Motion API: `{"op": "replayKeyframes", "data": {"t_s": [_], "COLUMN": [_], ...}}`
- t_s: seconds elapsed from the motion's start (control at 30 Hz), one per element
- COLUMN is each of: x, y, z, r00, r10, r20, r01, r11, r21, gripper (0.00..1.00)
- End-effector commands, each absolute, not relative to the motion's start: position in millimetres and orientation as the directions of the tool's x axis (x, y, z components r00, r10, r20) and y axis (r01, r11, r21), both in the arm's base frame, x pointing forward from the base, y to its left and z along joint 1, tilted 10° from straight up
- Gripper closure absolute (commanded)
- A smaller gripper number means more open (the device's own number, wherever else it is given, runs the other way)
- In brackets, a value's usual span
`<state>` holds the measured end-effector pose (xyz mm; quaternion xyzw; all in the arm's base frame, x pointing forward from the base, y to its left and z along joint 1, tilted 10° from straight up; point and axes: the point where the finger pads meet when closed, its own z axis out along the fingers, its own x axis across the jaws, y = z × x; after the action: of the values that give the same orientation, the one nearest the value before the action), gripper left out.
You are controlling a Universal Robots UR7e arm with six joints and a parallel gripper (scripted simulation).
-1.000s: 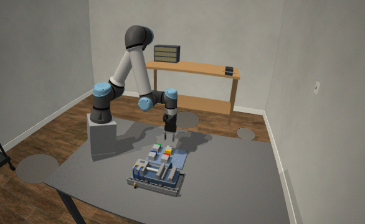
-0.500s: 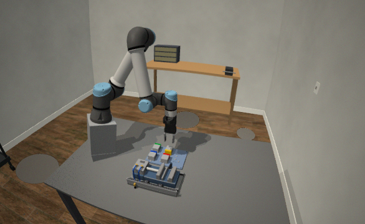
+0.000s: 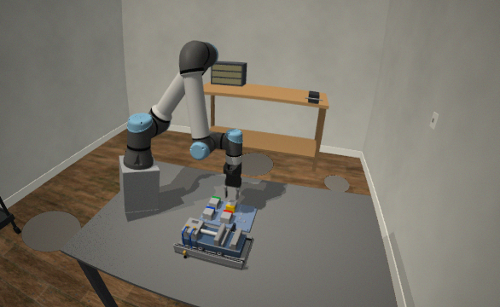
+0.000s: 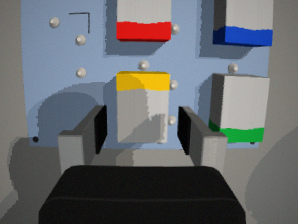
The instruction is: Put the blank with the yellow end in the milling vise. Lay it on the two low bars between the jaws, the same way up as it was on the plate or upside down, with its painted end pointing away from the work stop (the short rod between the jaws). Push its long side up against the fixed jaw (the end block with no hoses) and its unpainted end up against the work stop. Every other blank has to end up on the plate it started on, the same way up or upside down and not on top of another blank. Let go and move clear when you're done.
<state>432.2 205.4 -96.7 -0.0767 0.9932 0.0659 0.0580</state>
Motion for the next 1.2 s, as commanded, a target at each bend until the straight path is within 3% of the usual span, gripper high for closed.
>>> {"op": "replayKeyframes", "data": {"t_s": [0.0,1.17], "x": [436,437], "y": [209,211], "z": [-125,-134], "r00": [-0.981,-0.981], "r10": [-0.144,-0.144], "r20": [-0.127,-0.127], "r01": [-0.16,-0.16], "r11": [0.98,0.98], "r21": [0.122,0.122], "gripper": [0.0,0.0]}}
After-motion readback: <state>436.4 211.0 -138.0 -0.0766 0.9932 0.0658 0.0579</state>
